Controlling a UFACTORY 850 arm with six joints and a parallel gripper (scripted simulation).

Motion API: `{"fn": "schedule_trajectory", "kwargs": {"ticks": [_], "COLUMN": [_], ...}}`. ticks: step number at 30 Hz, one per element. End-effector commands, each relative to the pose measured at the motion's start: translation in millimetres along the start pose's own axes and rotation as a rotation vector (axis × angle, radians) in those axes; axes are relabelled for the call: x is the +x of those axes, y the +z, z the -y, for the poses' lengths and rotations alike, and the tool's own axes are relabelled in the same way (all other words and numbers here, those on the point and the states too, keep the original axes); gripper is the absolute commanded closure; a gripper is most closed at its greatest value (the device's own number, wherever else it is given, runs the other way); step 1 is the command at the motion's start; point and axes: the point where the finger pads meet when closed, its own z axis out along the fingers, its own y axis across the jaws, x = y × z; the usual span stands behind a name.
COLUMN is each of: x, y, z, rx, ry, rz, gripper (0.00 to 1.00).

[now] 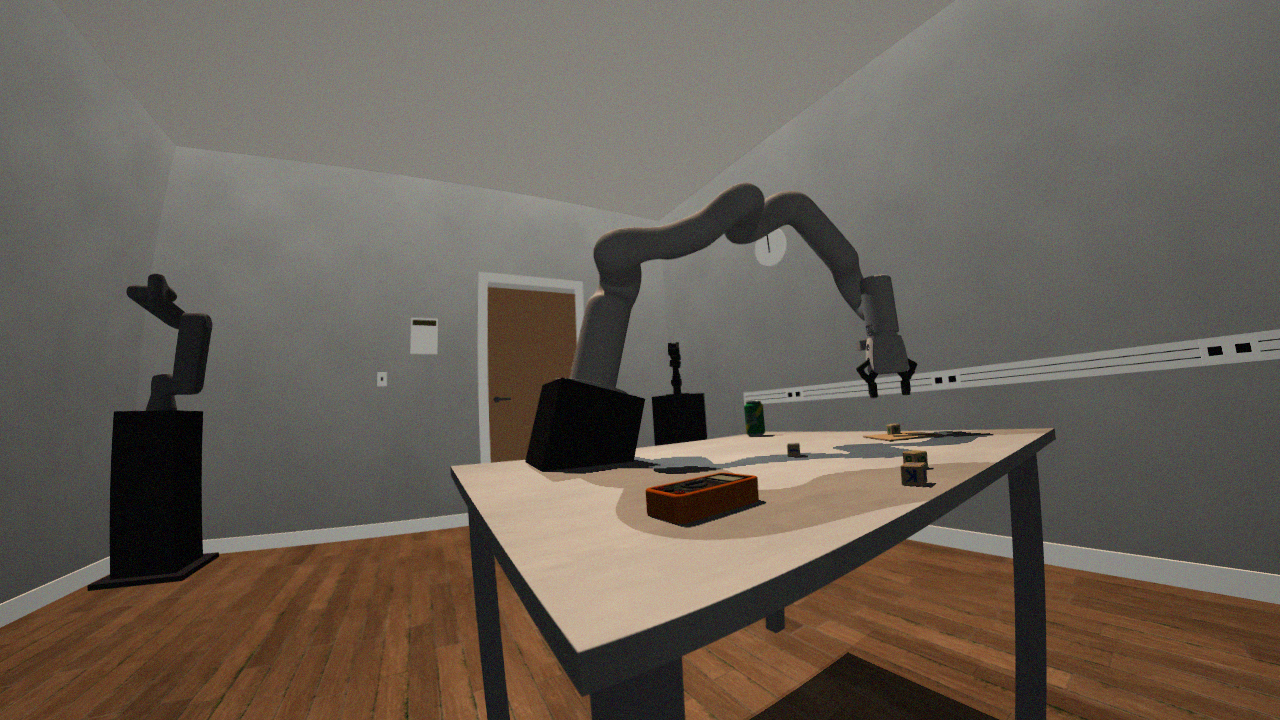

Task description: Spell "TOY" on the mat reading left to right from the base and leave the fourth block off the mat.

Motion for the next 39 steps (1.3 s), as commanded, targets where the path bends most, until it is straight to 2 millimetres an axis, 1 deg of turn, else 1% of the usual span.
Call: {"fn": "schedule_trajectory", "kwargs": {"ticks": [1, 11, 13, 14, 28, 30, 31, 39], "x": [-8, -26, -26, -31, -58, -58, -63, -79], "y": [2, 6, 6, 8, 12, 12, 13, 14], "z": [9, 32, 32, 39, 70, 70, 77, 96], "rx": [0.003, 0.017, 0.017, 0.022, 0.043, 0.043, 0.048, 0.058], "ry": [0.137, 0.448, 0.448, 0.537, 0.967, 0.967, 1.056, 1.296], "rz": [-0.024, -0.068, -0.068, -0.079, -0.119, -0.119, -0.125, -0.137], "gripper": [0.00, 0.00, 0.00, 0.00, 0.00, 0.00, 0.00, 0.00]}}
